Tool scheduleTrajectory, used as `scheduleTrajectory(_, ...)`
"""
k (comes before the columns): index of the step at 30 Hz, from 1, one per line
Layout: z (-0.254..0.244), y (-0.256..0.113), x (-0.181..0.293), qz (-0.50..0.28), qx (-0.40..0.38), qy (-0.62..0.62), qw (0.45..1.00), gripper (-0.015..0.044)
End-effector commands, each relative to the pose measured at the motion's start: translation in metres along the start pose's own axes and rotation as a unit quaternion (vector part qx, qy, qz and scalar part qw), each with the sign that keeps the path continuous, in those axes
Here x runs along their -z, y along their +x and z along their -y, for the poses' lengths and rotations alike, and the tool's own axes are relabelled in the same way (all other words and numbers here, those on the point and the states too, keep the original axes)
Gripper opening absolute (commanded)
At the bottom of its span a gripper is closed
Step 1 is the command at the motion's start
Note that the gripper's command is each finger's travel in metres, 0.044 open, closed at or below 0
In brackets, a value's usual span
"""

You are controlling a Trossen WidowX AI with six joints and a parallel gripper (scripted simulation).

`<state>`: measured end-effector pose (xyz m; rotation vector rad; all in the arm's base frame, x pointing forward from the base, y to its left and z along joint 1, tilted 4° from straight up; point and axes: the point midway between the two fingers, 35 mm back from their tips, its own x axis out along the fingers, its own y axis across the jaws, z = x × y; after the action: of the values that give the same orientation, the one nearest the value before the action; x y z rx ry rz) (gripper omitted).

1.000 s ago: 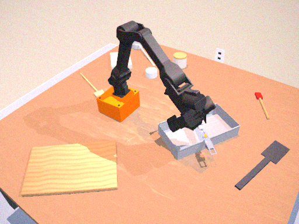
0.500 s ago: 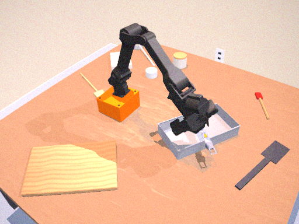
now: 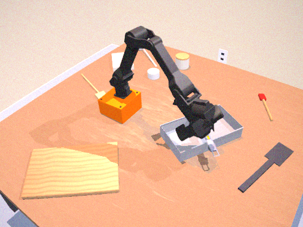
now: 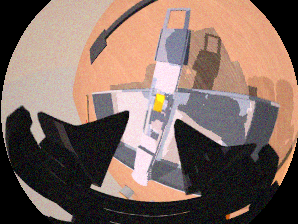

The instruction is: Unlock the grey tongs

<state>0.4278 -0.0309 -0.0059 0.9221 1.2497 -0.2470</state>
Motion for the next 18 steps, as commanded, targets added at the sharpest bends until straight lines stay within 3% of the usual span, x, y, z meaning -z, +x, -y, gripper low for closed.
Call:
scheduleTrajectory(1,0.001,0.008,0.001,-0.001,0.004,0.002,1.0,0.026)
scheduleTrajectory(18,0.002,0.033,0.003,-0.001,0.003,0.002,1.0,0.026)
